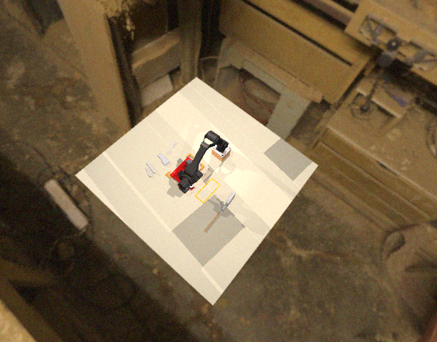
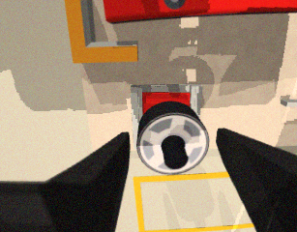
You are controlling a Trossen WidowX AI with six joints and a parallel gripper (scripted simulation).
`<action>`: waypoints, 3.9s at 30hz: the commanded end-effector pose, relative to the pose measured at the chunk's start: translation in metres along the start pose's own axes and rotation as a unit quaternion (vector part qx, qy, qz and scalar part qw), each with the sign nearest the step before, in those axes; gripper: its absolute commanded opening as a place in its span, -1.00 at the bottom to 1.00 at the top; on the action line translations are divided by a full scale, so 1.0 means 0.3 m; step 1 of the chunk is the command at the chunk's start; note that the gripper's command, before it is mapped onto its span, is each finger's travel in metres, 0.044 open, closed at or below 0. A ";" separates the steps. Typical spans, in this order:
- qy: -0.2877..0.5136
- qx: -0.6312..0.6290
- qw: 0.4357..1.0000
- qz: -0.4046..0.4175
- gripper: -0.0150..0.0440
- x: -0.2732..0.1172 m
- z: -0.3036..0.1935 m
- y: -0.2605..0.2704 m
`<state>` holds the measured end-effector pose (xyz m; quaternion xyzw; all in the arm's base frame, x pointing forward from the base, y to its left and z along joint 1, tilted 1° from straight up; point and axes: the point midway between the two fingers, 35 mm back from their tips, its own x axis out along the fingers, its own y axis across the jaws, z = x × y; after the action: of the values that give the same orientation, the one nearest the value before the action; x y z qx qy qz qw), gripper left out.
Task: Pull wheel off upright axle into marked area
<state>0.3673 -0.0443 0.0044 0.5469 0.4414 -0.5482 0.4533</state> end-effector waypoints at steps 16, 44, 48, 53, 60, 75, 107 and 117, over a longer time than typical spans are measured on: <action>0.000 0.000 1.000 -0.001 -0.48 -0.005 0.000 -0.001; 0.001 -0.001 1.000 0.001 -0.49 -0.035 0.000 0.000; 0.001 -0.001 1.000 0.001 -0.49 -0.040 0.000 0.000; 0.001 -0.001 1.000 0.002 -0.49 -0.045 0.000 0.000; 0.001 -0.001 1.000 0.002 -0.49 -0.053 0.000 0.001; 0.001 -0.001 1.000 0.003 -0.49 -0.070 0.000 0.000; 0.002 -0.002 1.000 0.005 -0.49 -0.105 0.000 -0.001; 0.002 -0.002 1.000 0.005 -0.49 -0.116 0.000 -0.001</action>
<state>0.3665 -0.0443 0.0373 0.5498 0.4388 -0.5455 0.4557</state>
